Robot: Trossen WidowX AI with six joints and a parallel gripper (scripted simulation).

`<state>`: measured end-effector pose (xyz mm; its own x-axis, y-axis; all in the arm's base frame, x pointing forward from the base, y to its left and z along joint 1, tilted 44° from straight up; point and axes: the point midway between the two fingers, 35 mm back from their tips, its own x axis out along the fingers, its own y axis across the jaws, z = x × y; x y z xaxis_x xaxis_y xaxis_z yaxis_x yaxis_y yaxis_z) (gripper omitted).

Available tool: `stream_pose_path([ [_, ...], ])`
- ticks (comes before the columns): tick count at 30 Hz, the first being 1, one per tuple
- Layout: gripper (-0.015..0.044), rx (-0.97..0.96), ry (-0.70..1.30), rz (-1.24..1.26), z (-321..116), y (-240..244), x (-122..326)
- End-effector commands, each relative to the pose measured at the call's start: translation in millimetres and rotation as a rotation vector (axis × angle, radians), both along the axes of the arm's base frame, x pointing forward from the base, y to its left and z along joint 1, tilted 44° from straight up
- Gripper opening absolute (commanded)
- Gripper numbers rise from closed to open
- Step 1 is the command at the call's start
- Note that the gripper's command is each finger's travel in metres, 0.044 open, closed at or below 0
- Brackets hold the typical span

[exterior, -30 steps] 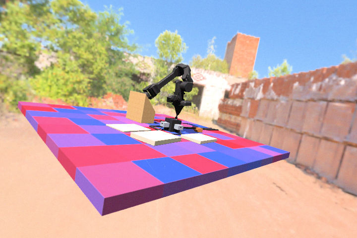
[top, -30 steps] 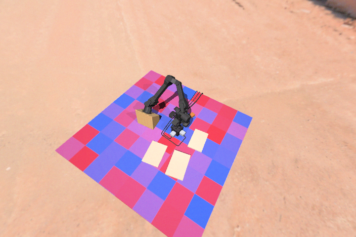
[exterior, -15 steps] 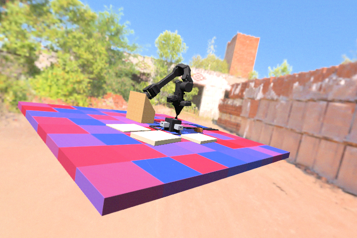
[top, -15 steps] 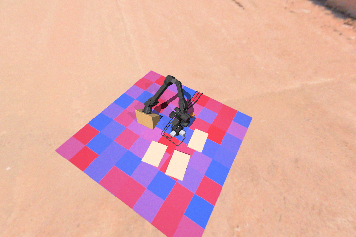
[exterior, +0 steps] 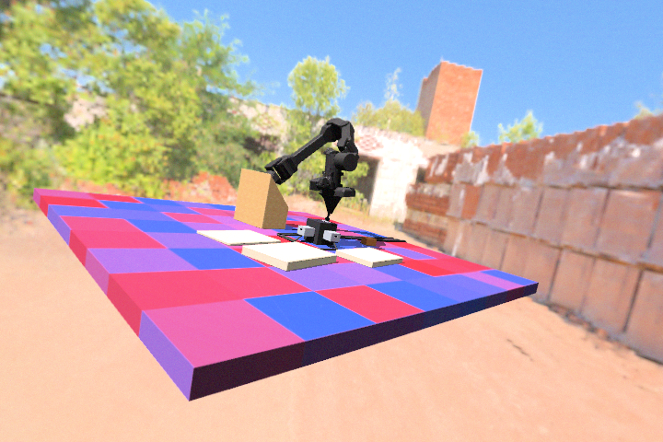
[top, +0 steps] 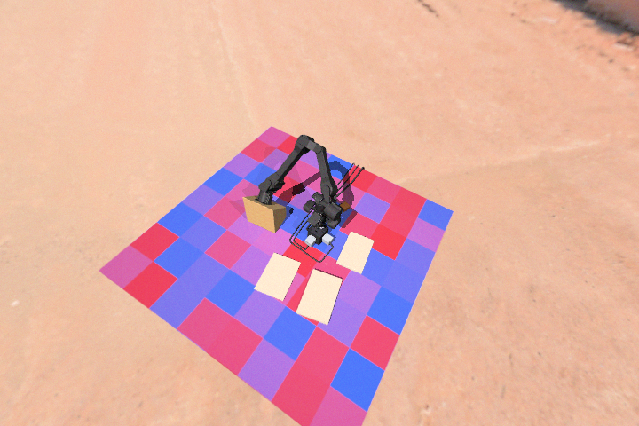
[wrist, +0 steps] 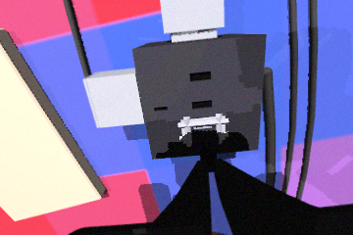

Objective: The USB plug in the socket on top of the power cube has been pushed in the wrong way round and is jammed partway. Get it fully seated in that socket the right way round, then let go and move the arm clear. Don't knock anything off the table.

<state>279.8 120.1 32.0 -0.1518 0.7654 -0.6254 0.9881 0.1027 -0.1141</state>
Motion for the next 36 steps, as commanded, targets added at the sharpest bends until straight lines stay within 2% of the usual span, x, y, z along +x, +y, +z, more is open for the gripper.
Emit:
stream_pose_path([
  [1, 0.0, 0.0, 0.002, 0.002, -1.6, 2.0, -0.5],
  [31, 0.0, 0.0, 0.002, 0.002, -1.7, 2.1, -0.5],
  [34, 0.0079, 0.001, -0.001, -0.002, -0.2, 0.4, 0.4],
  [36, 0.0095, 0.001, -0.001, -0.002, -0.2, 0.4, 0.4],
])
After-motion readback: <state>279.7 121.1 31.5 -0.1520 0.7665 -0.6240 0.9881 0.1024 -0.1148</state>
